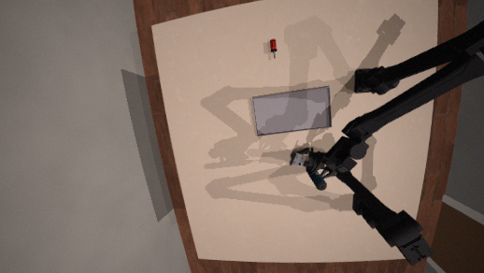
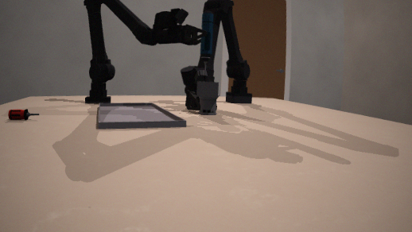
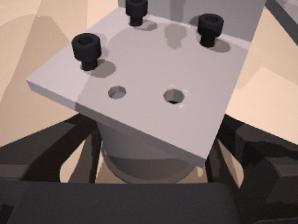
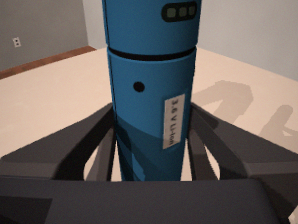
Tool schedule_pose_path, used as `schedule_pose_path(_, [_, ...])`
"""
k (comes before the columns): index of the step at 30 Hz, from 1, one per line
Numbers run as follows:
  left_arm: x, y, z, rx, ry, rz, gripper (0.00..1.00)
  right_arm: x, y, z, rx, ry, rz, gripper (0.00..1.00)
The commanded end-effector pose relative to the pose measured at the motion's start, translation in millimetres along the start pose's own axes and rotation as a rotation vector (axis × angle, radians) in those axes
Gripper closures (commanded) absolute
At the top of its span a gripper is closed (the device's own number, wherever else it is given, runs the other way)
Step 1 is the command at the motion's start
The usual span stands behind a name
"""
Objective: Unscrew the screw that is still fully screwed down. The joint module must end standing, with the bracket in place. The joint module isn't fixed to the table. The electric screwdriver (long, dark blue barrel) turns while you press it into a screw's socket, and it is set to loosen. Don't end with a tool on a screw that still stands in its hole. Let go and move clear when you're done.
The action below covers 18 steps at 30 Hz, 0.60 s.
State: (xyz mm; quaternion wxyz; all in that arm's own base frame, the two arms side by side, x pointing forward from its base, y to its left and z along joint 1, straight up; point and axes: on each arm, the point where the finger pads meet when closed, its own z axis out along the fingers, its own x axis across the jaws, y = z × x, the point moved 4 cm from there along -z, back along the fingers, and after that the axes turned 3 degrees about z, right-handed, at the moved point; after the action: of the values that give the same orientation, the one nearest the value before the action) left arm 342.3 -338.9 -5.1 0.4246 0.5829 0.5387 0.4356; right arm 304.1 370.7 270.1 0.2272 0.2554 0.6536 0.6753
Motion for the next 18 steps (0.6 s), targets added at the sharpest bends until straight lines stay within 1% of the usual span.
schedule_pose_path(1, [-2.8,-10.4,-3.8,0.001,-0.011,0.016,0.41,8.9,58.8,18.9,-0.111,0.014,-0.004,0.58])
schedule_pose_path(5, [-2.8,-10.4,-3.8,0.001,-0.011,0.016,0.41,8.9,59.1,19.5,-0.106,0.013,-0.004,0.58])
schedule_pose_path(8, [-2.8,-10.4,-3.8,0.001,-0.011,0.016,0.41,9.1,64.4,19.2,-0.133,0.015,-0.003,0.58])
schedule_pose_path(18, [-2.8,-10.4,-3.8,0.001,-0.011,0.016,0.41,9.5,67.8,17.5,-0.138,0.015,-0.001,0.58])
